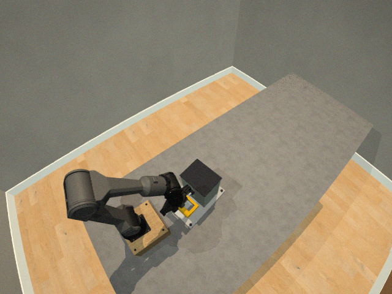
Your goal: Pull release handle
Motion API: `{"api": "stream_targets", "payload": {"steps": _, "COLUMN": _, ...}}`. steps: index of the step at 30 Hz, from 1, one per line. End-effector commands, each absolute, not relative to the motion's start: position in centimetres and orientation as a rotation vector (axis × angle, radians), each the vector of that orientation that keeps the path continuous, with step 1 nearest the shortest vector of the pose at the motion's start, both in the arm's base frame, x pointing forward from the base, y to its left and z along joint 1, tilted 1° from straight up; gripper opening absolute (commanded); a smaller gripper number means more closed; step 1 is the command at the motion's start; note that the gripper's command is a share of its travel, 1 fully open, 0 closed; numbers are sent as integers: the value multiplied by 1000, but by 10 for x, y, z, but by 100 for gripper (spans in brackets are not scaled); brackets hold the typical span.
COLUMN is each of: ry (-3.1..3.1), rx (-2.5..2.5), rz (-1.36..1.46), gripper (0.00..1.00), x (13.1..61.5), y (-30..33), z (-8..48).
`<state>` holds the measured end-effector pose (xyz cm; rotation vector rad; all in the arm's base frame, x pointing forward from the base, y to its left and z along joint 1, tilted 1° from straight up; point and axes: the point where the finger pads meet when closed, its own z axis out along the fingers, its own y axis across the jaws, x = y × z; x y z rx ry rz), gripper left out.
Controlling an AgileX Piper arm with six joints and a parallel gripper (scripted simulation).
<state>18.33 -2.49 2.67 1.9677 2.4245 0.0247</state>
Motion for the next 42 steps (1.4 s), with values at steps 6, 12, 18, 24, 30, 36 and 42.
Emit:
{"api": "stream_targets", "payload": {"steps": 6, "ry": 2432, "rx": 1972, "rz": 10, "gripper": 0, "x": 170, "y": -27, "z": 26}}
{"api": "stream_targets", "payload": {"steps": 12, "ry": 2432, "rx": 1972, "rz": 10, "gripper": 0, "x": 157, "y": -30, "z": 26}}
{"api": "stream_targets", "payload": {"steps": 18, "ry": 2432, "rx": 1972, "rz": 10, "gripper": 0, "x": 143, "y": -33, "z": 26}}
{"api": "stream_targets", "payload": {"steps": 24, "ry": 2432, "rx": 1972, "rz": 10, "gripper": 0, "x": 135, "y": -35, "z": 26}}
{"api": "stream_targets", "payload": {"steps": 30, "ry": 2432, "rx": 1972, "rz": 10, "gripper": 0, "x": 128, "y": -36, "z": 25}}
{"api": "stream_targets", "payload": {"steps": 36, "ry": 2431, "rx": 1974, "rz": 10, "gripper": 0, "x": 127, "y": -36, "z": 25}}
{"api": "stream_targets", "payload": {"steps": 42, "ry": 2431, "rx": 1974, "rz": 10, "gripper": 0, "x": 127, "y": -36, "z": 25}}
